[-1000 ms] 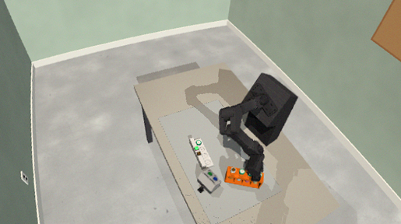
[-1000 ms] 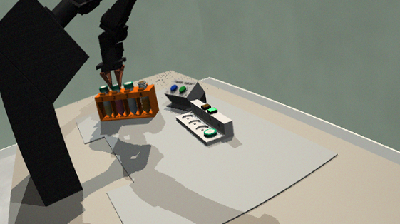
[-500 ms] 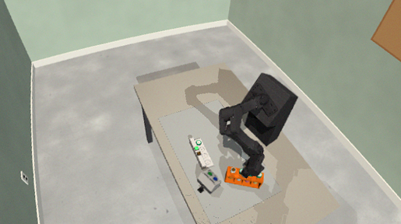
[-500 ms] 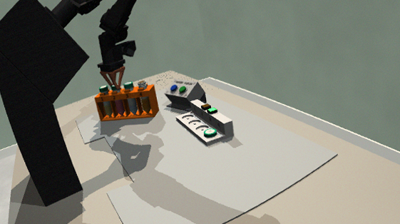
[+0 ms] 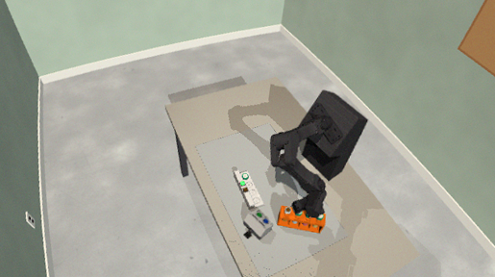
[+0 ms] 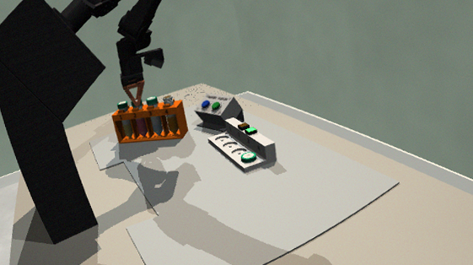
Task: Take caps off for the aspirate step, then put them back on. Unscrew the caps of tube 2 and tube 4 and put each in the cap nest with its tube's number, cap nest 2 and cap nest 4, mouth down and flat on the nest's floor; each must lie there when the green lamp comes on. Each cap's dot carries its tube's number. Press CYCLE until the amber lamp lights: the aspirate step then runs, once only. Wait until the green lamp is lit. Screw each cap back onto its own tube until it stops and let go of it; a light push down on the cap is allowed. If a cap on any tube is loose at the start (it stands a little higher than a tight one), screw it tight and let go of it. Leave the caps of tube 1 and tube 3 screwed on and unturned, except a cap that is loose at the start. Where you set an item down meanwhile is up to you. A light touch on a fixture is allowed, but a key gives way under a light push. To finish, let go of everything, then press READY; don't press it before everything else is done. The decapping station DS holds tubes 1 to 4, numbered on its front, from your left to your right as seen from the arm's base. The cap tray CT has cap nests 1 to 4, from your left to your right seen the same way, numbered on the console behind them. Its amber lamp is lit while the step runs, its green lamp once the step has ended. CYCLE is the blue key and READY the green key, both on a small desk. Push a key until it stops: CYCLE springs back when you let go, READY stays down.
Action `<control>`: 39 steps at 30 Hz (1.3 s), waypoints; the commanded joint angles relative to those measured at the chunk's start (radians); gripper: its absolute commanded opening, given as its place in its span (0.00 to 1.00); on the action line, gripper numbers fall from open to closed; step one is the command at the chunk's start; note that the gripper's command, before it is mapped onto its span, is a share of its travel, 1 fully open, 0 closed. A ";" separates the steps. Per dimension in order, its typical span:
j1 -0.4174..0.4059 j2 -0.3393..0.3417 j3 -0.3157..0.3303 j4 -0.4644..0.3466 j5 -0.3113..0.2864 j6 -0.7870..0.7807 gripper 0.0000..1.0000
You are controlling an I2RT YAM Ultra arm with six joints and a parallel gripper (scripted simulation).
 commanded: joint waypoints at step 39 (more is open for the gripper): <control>0.040 -0.234 -0.114 -0.133 0.029 -0.037 0.47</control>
